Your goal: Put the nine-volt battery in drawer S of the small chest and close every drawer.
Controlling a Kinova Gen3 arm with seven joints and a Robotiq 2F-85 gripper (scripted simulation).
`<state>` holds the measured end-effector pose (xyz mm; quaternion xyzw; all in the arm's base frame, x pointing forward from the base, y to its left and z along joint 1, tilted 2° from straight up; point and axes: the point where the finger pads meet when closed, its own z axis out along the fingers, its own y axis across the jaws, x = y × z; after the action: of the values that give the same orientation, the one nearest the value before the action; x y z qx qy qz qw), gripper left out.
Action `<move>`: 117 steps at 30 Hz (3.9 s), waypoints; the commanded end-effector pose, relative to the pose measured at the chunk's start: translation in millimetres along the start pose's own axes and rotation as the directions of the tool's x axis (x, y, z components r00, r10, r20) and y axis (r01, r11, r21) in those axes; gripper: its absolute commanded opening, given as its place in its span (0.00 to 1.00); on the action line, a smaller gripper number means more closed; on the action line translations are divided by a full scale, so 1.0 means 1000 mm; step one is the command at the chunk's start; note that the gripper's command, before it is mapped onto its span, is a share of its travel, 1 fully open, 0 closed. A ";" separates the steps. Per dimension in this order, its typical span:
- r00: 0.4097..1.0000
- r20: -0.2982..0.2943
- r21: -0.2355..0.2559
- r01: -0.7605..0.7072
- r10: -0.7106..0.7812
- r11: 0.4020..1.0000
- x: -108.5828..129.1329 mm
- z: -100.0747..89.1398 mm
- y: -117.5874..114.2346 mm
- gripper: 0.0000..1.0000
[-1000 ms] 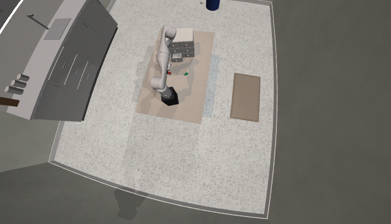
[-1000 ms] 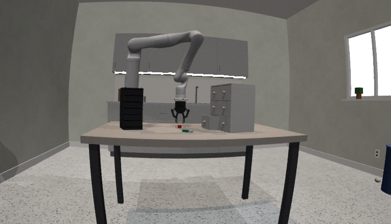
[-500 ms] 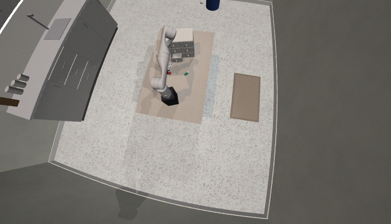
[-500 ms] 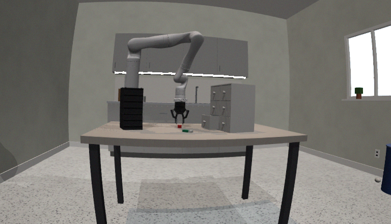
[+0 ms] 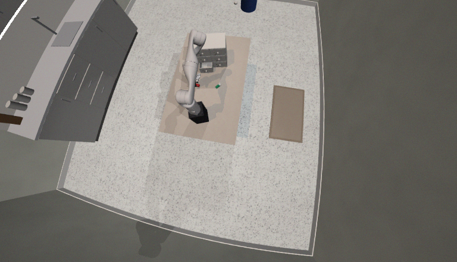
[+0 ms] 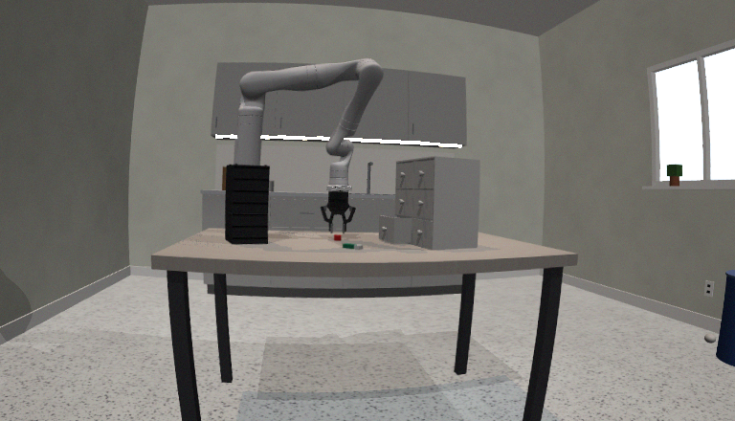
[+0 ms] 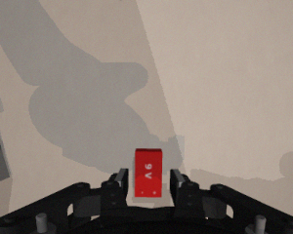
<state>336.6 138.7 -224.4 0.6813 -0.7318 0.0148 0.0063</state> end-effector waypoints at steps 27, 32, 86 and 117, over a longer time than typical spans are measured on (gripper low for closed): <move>1.000 0.001 0.002 0.000 0.000 1.000 -0.001 -0.001 -0.001 0.42; 1.000 0.001 0.002 0.000 0.000 1.000 -0.001 0.003 -0.001 0.42; 1.000 0.001 0.002 0.000 0.000 1.000 -0.001 0.024 -0.001 0.23; 1.000 0.001 0.002 0.000 0.000 1.000 -0.001 -0.076 -0.001 0.23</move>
<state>331.1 141.7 -154.9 0.6819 -0.7313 0.0111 0.0107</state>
